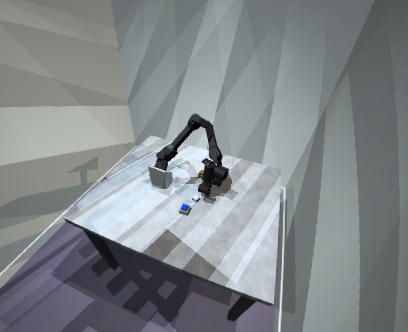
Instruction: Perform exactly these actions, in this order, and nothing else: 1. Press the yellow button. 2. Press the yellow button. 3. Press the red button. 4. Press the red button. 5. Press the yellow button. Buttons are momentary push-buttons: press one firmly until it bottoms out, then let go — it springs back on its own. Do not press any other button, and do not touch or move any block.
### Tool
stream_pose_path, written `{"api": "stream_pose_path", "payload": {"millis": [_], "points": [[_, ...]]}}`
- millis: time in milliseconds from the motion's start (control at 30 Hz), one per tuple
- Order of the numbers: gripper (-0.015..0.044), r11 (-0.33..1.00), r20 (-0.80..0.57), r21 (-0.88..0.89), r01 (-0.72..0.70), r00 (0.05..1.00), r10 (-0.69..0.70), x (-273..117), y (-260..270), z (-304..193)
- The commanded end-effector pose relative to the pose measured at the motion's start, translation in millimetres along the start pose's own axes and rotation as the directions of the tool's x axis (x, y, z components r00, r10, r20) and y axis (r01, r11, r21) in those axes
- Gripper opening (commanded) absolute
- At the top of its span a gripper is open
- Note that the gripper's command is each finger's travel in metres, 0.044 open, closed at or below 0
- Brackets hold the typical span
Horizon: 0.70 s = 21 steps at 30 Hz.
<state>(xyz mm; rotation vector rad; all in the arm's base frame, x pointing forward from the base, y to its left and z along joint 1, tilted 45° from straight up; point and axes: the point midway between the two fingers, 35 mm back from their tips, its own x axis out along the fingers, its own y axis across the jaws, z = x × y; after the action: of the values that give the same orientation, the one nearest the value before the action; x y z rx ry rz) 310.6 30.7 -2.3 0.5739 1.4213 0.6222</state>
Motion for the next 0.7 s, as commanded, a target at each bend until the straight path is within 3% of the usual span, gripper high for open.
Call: {"api": "stream_pose_path", "payload": {"millis": [0, 667], "points": [[0.002, 1.0, -0.004, 0.006, -0.007, 1.0, 0.007, 6, 1, -2], [0.002, 1.0, -0.003, 0.003, -0.002, 1.0, 0.003, -5, 0, -1]]}}
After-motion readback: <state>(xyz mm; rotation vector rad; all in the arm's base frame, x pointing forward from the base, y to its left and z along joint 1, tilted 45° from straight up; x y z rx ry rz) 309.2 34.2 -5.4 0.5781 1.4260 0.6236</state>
